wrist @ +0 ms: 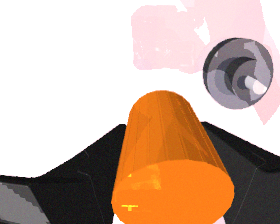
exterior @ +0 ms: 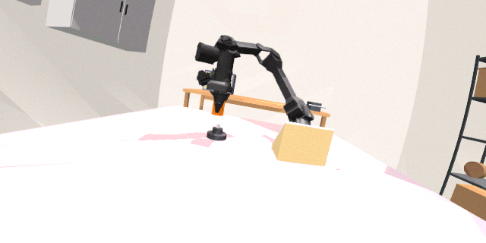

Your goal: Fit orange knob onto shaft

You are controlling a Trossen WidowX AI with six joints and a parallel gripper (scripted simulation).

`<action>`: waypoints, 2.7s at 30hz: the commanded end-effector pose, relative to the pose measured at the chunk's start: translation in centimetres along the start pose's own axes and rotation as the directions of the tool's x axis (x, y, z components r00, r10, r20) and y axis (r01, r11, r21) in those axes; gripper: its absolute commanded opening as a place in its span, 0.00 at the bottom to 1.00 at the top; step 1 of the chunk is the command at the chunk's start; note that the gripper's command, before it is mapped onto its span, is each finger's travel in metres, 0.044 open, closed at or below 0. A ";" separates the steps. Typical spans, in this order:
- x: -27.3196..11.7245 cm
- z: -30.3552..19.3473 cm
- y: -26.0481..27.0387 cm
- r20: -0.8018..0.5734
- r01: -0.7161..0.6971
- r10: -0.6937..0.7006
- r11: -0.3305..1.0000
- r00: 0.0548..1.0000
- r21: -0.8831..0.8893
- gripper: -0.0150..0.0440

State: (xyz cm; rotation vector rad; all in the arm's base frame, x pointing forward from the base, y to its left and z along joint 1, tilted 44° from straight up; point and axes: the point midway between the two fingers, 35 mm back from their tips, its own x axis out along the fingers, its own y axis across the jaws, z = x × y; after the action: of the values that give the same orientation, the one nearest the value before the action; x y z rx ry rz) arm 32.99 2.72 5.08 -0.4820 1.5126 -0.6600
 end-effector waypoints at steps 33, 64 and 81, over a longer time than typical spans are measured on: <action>2.7 0.5 -9.7 0.007 0.029 -0.029 0.999 1.000 0.033 0.25; 2.7 0.6 -9.7 0.007 0.015 -0.029 0.692 1.000 0.722 0.25; 5.1 0.5 -9.7 0.008 0.015 -0.030 0.690 1.000 0.724 0.25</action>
State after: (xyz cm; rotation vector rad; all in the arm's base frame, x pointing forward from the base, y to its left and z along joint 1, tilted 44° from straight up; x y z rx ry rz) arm 32.16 -7.93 7.78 0.1197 1.1010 -1.2048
